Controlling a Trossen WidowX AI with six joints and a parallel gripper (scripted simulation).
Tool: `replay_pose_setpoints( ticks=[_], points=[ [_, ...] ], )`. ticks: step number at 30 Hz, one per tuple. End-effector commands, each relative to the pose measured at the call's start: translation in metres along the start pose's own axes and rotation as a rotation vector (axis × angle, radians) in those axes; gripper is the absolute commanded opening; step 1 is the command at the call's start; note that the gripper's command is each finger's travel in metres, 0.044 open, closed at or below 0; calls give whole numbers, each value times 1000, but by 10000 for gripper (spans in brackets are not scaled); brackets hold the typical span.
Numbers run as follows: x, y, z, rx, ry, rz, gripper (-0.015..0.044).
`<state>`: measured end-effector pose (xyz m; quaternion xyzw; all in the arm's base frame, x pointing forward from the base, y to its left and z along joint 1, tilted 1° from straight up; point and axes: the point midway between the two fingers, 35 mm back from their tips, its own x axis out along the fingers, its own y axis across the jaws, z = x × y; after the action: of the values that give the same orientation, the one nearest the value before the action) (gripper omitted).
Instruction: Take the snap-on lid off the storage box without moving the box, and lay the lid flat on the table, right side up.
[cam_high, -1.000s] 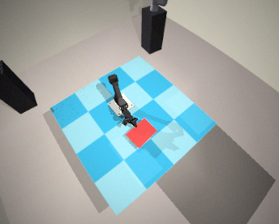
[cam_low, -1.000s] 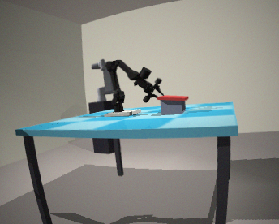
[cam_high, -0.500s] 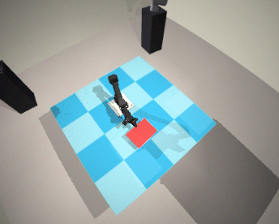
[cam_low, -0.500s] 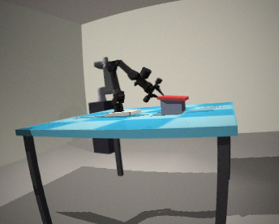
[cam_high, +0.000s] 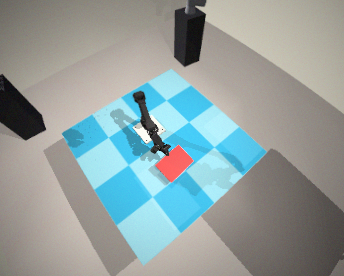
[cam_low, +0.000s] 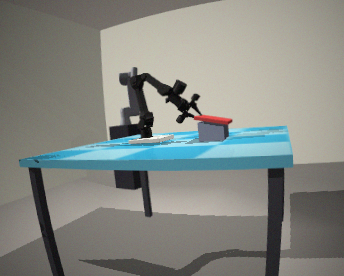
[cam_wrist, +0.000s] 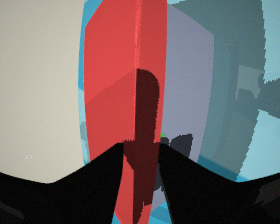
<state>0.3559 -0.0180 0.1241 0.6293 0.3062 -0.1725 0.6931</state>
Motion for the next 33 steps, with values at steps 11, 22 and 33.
replay_pose_setpoints(
  ticks=[11, 22, 33],
  points=[
    [-9, 21, 1, 3, -5, 8, 0],
    [-15, 35, 1, 3, -5, 9, 0],
    [-24, 46, 1, 3, -5, 9, 0]
  ],
)
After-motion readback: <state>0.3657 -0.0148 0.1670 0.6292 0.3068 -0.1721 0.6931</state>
